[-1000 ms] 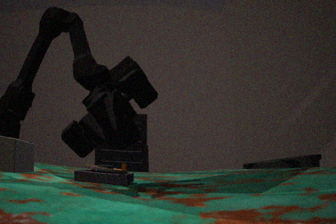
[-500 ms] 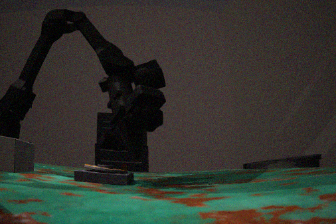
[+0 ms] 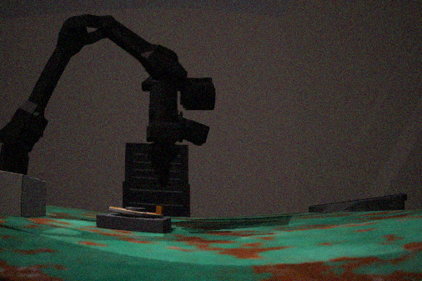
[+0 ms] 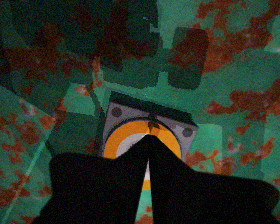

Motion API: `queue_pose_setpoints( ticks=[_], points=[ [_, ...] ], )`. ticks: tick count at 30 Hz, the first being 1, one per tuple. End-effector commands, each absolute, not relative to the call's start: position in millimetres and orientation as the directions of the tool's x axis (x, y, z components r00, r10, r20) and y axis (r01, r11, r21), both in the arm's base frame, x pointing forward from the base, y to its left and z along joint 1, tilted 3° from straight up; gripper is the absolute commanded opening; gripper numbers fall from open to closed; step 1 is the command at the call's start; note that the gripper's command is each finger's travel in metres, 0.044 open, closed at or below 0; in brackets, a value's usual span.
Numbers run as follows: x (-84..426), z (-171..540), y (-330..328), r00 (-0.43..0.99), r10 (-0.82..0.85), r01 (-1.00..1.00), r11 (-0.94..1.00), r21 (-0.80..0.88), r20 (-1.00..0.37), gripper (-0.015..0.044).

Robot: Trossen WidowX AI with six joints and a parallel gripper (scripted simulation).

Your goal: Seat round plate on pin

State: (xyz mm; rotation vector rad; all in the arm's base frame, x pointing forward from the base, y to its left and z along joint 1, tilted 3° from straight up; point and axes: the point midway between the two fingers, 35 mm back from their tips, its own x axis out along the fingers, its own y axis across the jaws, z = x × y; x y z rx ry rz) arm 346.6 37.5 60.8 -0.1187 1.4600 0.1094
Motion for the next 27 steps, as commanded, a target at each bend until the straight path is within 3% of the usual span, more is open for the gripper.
queue_pose_setpoints(
  ticks=[1,14,27],
  points=[
    [342.3,64.4,44.6,0.076,0.034,-0.091,0.995,0.027,-0.997,0.0],
    [345.6,17.5,46.2,0.076,0.034,-0.091,0.995,0.027,-0.997,0.0],
    [347.8,16.2,33.9,0.076,0.033,-0.091,0.996,0.026,-0.997,0.0]
  ],
)
